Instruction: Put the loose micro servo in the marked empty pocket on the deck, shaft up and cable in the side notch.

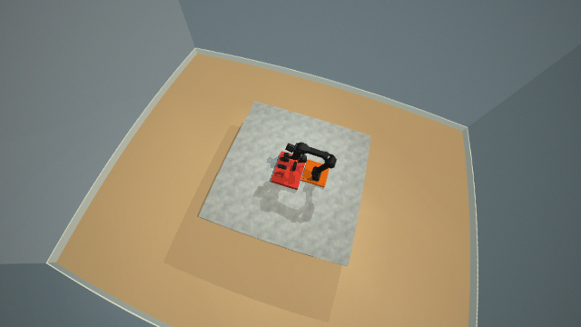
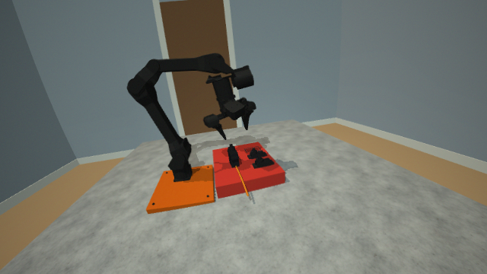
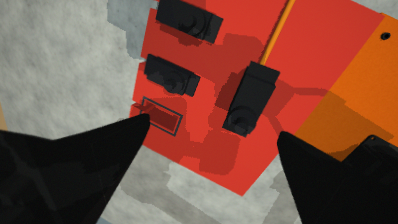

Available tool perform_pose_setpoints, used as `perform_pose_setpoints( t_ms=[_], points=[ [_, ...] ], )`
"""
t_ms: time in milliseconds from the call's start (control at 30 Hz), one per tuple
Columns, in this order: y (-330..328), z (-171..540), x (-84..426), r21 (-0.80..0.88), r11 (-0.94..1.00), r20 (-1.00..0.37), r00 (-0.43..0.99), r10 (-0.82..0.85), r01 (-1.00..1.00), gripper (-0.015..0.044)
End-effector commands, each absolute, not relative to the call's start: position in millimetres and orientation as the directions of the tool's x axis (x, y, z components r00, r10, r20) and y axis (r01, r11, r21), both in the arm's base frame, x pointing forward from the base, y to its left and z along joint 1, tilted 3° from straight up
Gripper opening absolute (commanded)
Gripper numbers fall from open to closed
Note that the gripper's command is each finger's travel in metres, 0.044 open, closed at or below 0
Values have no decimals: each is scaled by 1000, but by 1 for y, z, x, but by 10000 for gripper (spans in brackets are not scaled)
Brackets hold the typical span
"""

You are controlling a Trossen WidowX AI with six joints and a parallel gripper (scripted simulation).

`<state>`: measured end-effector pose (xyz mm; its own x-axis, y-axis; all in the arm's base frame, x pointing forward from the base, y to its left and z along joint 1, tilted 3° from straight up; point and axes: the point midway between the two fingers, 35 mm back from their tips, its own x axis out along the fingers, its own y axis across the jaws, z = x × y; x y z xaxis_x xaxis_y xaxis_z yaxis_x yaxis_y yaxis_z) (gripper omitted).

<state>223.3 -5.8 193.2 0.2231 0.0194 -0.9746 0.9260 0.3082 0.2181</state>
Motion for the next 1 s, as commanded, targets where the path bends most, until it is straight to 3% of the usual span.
perform_pose_setpoints(
  t_ms=[0, 200, 967],
  points=[
    [-15, 179, 216, 139, 210, -989, 145, -14, 968, 440],
    [-23, 166, 208, 57, 96, -997, 61, -44, 994, 440],
    [-24, 131, 211, 57, 96, -997, 61, -44, 994, 440]
  ],
)
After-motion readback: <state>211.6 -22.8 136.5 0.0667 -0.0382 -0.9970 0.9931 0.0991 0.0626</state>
